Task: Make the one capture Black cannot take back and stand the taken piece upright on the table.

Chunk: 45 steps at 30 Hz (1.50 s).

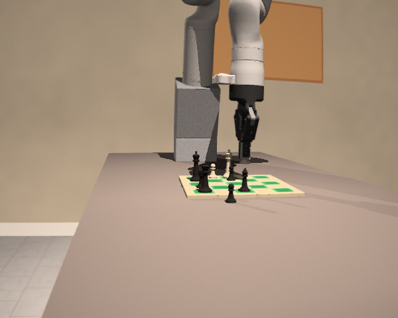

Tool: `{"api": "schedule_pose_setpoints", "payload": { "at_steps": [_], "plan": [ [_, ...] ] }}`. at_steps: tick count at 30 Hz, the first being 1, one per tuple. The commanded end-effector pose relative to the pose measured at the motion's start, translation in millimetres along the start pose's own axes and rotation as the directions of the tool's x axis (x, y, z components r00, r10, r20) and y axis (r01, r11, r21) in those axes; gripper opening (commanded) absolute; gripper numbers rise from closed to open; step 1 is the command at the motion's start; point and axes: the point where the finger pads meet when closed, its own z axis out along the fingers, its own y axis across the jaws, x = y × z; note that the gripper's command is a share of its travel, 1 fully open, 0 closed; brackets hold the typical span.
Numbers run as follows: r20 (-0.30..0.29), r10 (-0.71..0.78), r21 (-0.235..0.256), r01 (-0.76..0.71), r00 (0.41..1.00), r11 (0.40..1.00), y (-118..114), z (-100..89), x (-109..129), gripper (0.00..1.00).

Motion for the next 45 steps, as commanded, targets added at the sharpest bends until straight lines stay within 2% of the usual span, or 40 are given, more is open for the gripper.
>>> {"api": "schedule_pose_setpoints", "payload": {
  "at_steps": [1, 7, 13, 28, 33, 40, 45],
  "plan": [
    [0.013, 0.004, 0.017, -0.004, 1.000, 1.000, -7.3, -18.8, -4.8, 0.00],
    [0.013, 0.004, 0.016, -0.004, 1.000, 1.000, -6.8, -48.9, -4.4, 0.00],
    [0.013, 0.004, 0.016, -0.004, 1.000, 1.000, -6.5, -63.0, -4.2, 0.00],
    [0.014, 0.004, 0.013, -0.004, 1.000, 1.000, -7.5, -63.9, -4.7, 0.00],
    [0.016, 0.006, 0.002, -0.006, 1.000, 1.000, -13.8, -62.6, -6.2, 0.00],
    [0.013, 0.007, 0.017, -0.007, 1.000, 1.000, -43.7, -64.1, -7.4, 0.00],
    [0.013, 0.007, 0.018, -0.007, 1.000, 1.000, -44.9, -64.2, -7.4, 0.00]
  ]
}}
